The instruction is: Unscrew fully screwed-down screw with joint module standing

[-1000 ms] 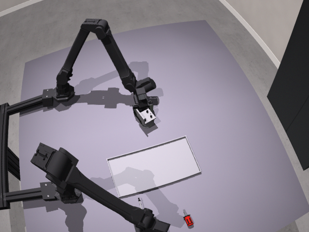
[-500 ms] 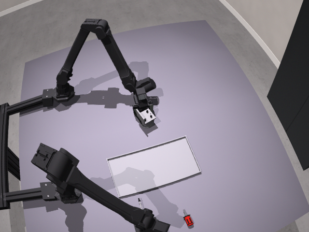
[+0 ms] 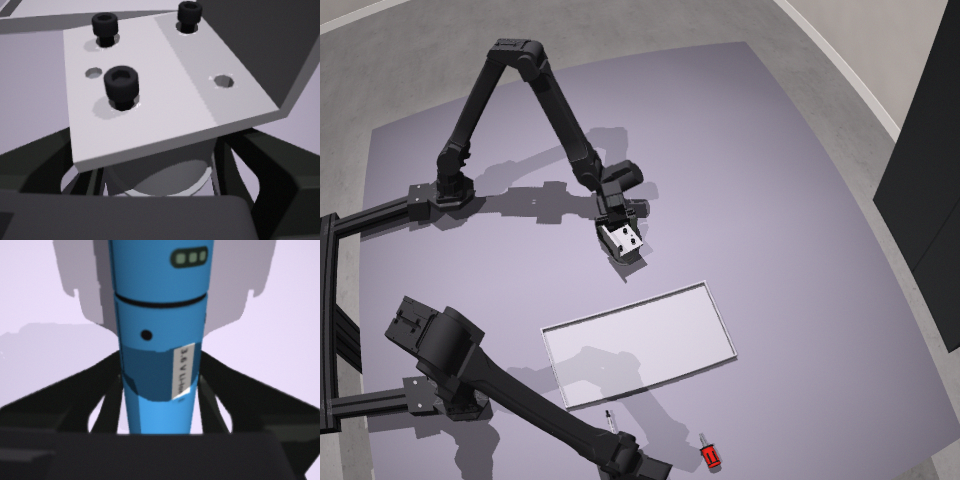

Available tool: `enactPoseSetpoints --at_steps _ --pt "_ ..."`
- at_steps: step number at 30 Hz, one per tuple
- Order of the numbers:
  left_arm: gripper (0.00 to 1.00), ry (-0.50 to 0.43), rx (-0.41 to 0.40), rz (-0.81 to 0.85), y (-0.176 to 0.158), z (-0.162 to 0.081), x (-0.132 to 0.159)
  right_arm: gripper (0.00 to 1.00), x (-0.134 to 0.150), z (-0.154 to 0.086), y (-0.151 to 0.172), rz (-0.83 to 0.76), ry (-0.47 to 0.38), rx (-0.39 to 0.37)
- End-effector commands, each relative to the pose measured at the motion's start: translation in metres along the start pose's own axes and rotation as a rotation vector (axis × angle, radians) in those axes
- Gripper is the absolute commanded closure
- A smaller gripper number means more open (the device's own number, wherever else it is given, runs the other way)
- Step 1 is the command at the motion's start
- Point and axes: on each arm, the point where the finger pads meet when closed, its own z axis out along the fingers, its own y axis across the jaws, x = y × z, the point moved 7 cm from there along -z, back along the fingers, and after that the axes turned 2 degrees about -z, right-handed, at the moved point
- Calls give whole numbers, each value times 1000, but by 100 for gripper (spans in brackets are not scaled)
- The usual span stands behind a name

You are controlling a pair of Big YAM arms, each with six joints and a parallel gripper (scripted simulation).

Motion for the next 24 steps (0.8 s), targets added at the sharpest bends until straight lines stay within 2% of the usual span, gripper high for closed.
enactPoseSetpoints --at_steps 1,10,11,24 --pt "41 -5 -18 17 12 1 3 58 -7 -7 8 1 -17 -24" --pt "41 -5 -18 17 12 1 3 58 -7 -7 8 1 -17 -24" --pt "41 -5 -18 17 12 1 3 51 -7 -7 8 1 -17 -24" --pt "41 -5 -18 17 12 1 3 51 -7 -7 8 1 -17 -24"
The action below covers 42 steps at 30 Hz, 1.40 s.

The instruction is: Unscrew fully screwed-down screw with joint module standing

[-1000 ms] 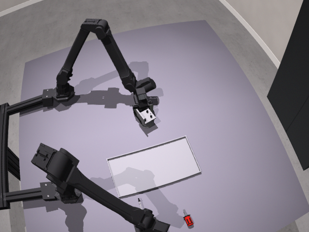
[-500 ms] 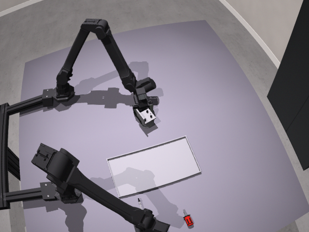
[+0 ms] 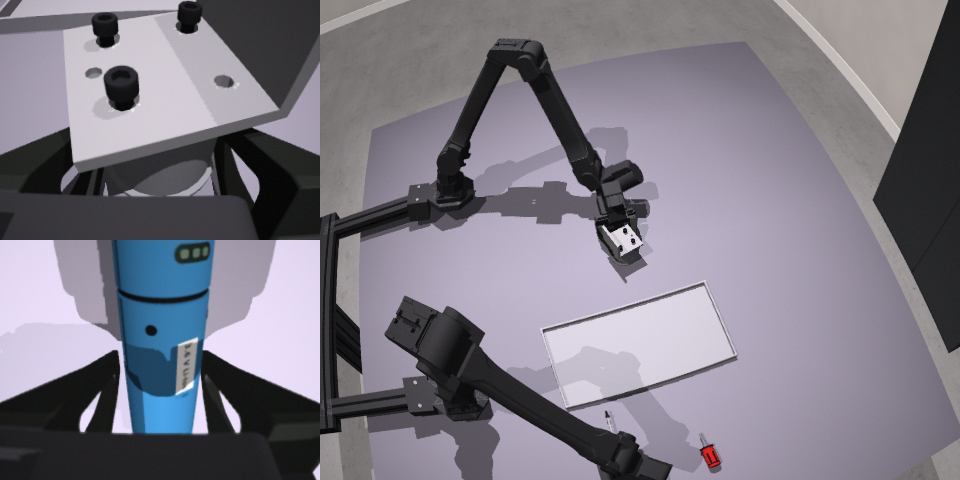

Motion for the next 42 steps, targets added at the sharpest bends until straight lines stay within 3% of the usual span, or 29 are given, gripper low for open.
enactPoseSetpoints --at_steps 1,3,4,20,21,42 --pt "41 -5 -18 17 12 1 3 51 -7 -6 7 1 -17 -23" --pt "41 -5 -18 17 12 1 3 51 -7 -6 7 1 -17 -23" --pt "41 -5 -18 17 12 1 3 43 -7 -6 7 1 -17 -23" --pt "41 -5 -18 17 12 1 3 43 -7 -6 7 1 -17 -23" --pt "41 -5 -18 17 12 1 3 35 -7 -6 7 1 -17 -23" --pt "41 -5 -18 17 12 1 3 35 -7 -6 7 1 -17 -23"
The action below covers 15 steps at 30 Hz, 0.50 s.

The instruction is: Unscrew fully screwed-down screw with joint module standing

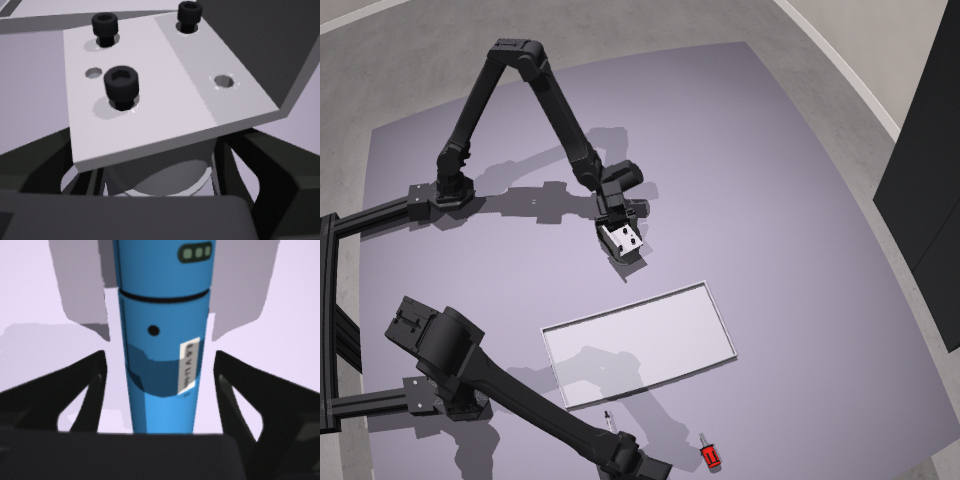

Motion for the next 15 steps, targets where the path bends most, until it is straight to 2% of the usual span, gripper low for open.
enactPoseSetpoints --at_steps 1,12,15 --pt "41 -5 -18 17 12 1 3 35 -7 -6 7 1 -17 -23" --pt "41 -5 -18 17 12 1 3 35 -7 -6 7 1 -17 -23" --pt "41 -5 -18 17 12 1 3 35 -14 -25 12 1 -33 -42"
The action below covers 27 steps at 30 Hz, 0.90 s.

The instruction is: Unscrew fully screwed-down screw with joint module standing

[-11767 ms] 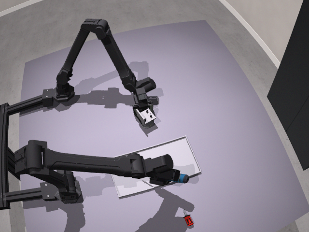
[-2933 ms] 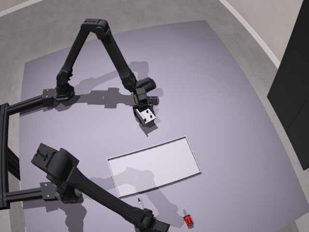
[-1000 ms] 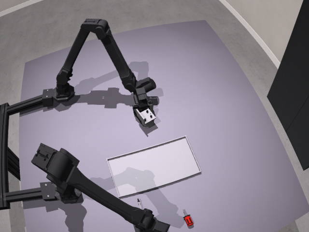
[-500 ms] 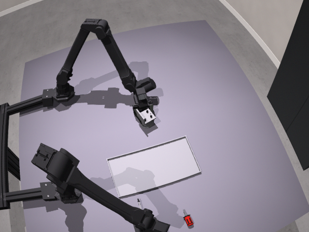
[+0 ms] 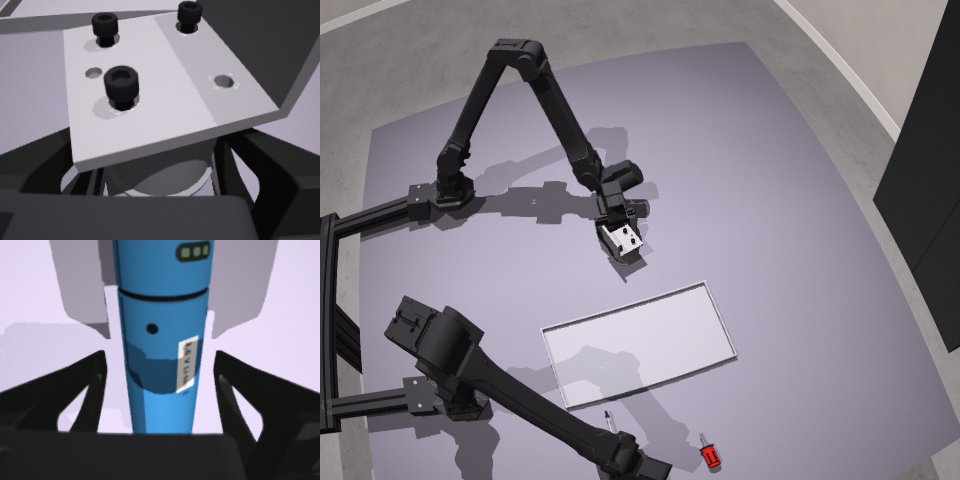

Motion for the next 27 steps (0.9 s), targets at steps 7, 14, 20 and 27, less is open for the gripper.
enactPoseSetpoints --at_steps 7,14,20,27 --pt "41 -5 -18 17 12 1 3 35 -12 -39 12 0 -32 -42" --pt "41 -5 -18 17 12 1 3 35 -3 -22 2 -1 7 6" --pt "41 -5 -18 17 12 1 3 35 -12 -58 15 0 -36 -48" --pt "41 -5 -18 17 12 1 3 35 -4 -61 8 -1 -16 -24"
